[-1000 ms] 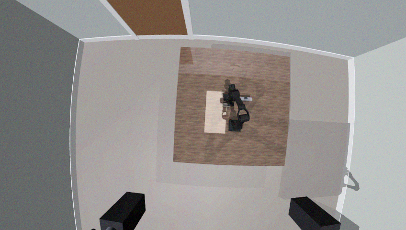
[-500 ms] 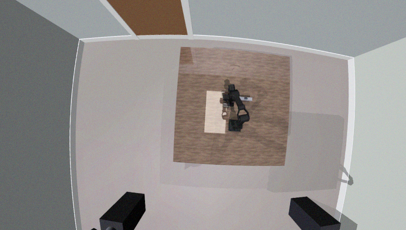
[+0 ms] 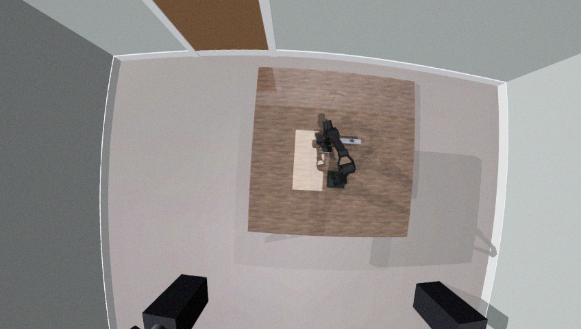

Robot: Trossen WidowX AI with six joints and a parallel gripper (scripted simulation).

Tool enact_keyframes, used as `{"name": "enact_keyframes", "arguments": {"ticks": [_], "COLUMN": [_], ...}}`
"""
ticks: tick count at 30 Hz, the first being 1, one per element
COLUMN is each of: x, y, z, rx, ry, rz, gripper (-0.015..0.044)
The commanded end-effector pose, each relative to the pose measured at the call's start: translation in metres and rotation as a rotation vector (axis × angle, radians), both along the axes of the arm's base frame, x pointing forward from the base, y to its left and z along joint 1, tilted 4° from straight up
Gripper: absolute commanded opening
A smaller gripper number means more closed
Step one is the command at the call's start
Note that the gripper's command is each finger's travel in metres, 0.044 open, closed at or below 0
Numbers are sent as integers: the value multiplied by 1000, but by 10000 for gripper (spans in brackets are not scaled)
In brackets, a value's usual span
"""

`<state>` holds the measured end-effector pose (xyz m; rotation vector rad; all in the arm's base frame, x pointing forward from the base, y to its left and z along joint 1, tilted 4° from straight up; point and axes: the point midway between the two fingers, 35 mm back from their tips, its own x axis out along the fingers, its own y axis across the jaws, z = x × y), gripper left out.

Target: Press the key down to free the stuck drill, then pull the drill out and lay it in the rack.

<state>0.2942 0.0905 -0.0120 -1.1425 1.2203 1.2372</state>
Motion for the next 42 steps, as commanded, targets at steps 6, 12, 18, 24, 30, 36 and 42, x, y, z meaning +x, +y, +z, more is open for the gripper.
{"name": "enact_keyframes", "arguments": {"ticks": [6,12,18,24,30,36,42], "x": [2,2,2,2,2,1,1], "y": [15,22,33,40,44,42,41], "z": [2,3,4,4,5,10,14], "rx": [5,5,6,7,8,7,7], "ry": [-2,-2,-2,-2,-2,-2,-2], "rz": [-4,-4,-4,-4,-4,-4,-4], "gripper": [0,0,0,0,0,0,0]}}
